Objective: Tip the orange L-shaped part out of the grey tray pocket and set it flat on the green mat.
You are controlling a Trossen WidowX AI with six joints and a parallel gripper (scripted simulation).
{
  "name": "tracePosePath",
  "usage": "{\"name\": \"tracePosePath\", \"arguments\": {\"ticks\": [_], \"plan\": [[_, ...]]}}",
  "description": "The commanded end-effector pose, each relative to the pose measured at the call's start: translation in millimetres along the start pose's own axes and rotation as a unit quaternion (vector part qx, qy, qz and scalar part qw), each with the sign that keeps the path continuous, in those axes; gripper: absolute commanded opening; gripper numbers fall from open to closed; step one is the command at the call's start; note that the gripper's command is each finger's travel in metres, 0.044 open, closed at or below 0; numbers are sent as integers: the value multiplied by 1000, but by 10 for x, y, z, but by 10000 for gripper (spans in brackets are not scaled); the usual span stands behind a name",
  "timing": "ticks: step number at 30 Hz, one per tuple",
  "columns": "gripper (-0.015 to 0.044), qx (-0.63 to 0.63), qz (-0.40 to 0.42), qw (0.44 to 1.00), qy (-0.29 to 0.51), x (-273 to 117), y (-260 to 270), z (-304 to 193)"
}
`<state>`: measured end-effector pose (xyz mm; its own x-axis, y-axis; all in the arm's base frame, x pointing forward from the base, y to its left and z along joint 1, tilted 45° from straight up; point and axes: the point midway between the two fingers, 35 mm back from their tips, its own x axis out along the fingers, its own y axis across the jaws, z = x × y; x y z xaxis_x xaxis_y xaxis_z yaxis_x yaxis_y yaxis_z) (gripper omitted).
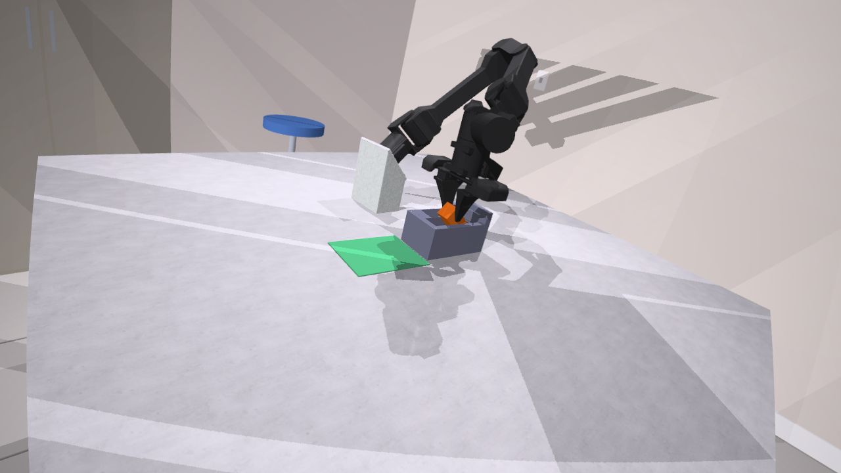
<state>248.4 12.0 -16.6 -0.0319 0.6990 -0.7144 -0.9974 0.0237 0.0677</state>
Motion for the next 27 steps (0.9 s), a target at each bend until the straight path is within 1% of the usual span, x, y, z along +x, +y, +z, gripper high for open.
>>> {"name": "tracePosePath", "arguments": {"ticks": [1, 27], "plan": [[0, -2, 0, 1000, 1, -41, -7, 1], [0, 1, 2, 1000, -1, -443, 12, -2]]}}
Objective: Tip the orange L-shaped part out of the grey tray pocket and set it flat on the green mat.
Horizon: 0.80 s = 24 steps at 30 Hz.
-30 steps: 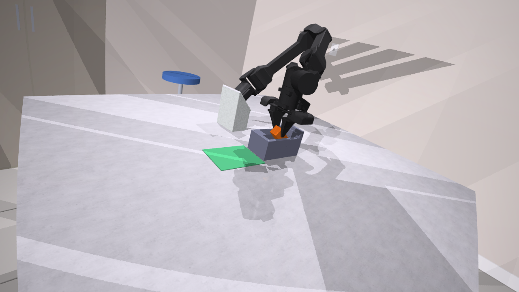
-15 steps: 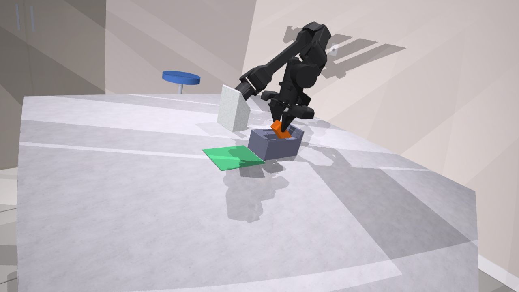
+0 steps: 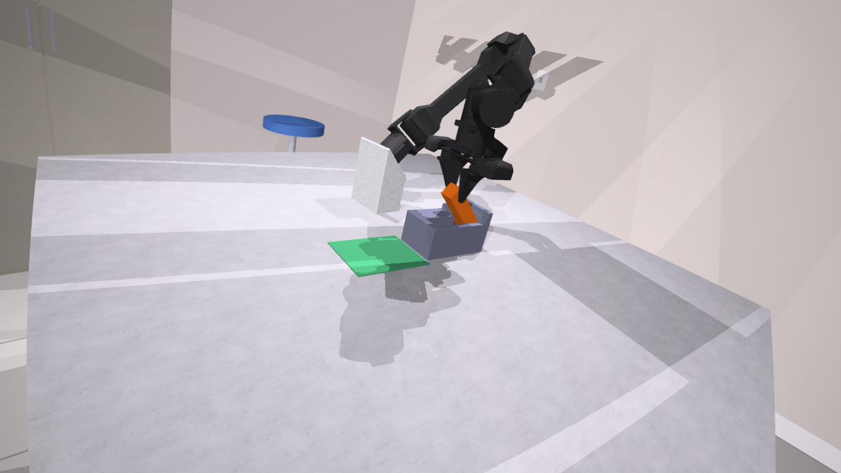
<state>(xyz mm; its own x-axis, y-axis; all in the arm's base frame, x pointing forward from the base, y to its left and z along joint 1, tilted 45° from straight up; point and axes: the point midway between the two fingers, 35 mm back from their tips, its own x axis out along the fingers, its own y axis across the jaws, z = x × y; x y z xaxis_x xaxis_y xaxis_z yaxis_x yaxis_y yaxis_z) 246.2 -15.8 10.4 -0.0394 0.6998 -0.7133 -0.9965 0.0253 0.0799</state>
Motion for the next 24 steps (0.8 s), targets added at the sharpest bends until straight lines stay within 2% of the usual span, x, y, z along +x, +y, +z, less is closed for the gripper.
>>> {"name": "tracePosePath", "arguments": {"ticks": [1, 24], "plan": [[0, -4, -2, 1000, 0, -72, -21, 10], [0, -3, -2, 1000, 0, -417, -19, 7]]}}
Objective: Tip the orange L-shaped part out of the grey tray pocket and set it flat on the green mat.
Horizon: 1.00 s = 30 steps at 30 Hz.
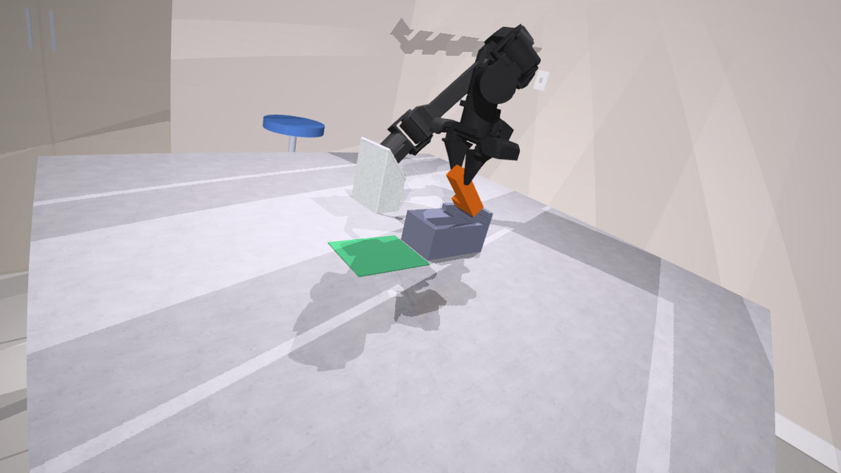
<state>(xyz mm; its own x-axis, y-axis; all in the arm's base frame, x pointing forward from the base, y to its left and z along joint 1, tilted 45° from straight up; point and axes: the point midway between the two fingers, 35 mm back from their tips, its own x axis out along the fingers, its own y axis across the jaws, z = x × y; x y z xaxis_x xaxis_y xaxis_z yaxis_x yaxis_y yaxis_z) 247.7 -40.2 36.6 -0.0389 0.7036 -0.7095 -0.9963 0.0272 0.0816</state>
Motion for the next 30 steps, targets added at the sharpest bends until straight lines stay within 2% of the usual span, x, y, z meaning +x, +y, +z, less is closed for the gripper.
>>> {"name": "tracePosePath", "arguments": {"ticks": [1, 14, 30], "plan": [[0, -4, -2, 1000, 3, -73, -18, -2], [0, -4, -2, 1000, 3, -139, -13, -31], [0, -5, -2, 1000, 5, -109, 69, -778]]}}
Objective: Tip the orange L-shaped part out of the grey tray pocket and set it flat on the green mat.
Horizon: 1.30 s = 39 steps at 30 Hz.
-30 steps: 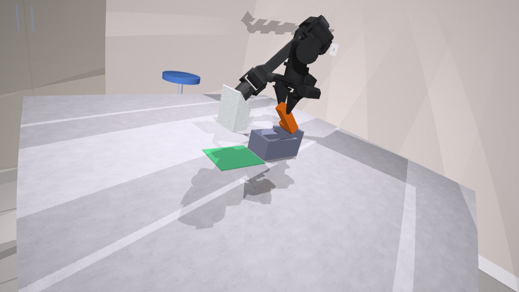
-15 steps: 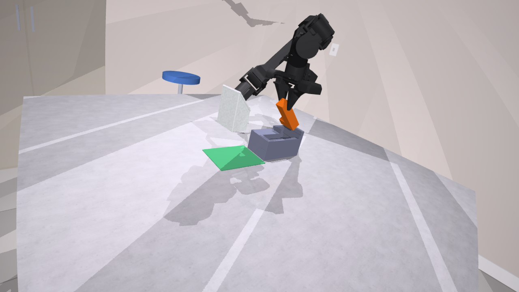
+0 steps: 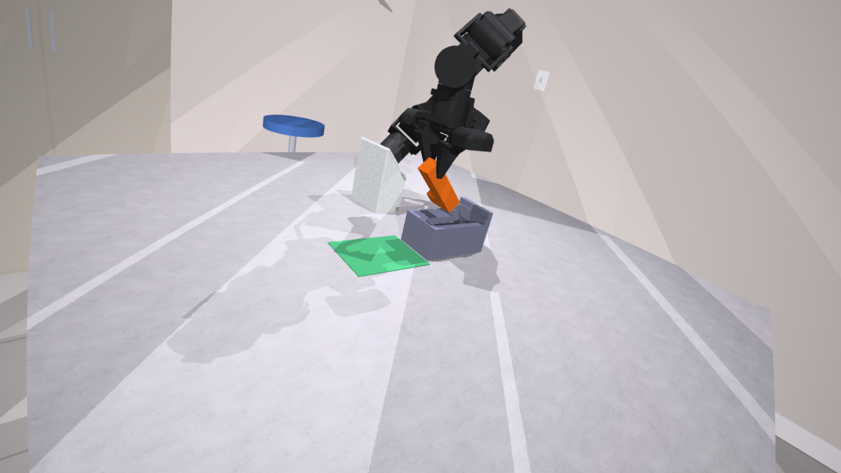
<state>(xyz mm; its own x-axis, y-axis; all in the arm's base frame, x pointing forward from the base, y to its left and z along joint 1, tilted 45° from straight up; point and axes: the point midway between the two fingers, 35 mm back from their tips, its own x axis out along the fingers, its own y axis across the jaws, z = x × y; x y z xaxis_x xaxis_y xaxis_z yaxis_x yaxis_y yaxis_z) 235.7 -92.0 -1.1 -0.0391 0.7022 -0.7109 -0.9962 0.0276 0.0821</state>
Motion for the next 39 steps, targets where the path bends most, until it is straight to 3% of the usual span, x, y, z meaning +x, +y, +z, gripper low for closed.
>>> {"name": "tracePosePath", "arguments": {"ticks": [1, 19, 39], "plan": [[0, -5, -2, 1000, 4, -17, -1, -185], [0, -5, -3, 1000, 7, -32, 48, -1004], [0, -5, -3, 1000, 7, 195, 44, -1028]]}}
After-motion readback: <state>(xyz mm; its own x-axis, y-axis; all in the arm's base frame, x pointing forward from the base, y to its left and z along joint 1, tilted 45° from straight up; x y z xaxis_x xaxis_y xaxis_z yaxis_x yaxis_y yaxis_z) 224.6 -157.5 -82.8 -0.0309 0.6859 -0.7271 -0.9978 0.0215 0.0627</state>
